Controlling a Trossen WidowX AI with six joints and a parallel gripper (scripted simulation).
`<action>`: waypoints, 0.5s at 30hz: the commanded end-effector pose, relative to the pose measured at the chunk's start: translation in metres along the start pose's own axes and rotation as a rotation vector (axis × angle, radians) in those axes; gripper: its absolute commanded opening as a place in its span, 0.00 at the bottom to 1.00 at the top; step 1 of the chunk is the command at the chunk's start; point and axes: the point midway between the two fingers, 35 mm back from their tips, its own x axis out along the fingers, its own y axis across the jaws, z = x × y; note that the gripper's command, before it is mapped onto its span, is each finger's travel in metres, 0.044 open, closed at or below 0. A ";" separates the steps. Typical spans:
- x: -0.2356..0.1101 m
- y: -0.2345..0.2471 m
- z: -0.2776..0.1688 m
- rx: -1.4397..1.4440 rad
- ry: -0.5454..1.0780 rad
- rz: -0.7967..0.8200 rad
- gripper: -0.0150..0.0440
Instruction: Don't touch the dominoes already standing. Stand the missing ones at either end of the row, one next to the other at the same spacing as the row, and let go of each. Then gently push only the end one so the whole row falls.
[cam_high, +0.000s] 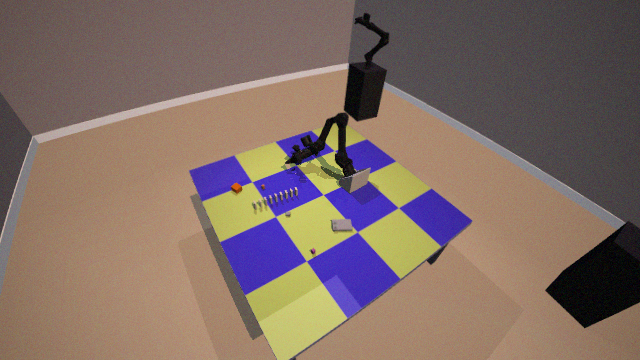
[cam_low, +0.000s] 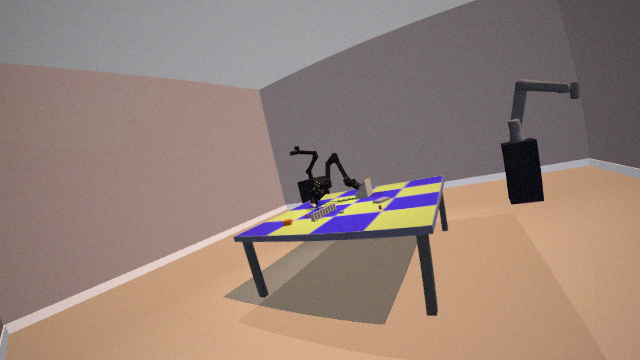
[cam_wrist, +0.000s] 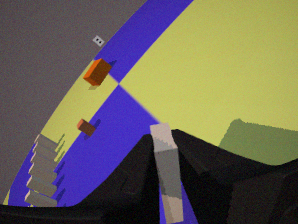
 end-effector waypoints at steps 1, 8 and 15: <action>-0.010 0.001 0.002 -0.053 -0.051 0.018 0.30; -0.033 0.003 0.006 -0.175 -0.143 0.050 0.30; -0.057 0.012 0.005 -0.317 -0.210 0.084 0.30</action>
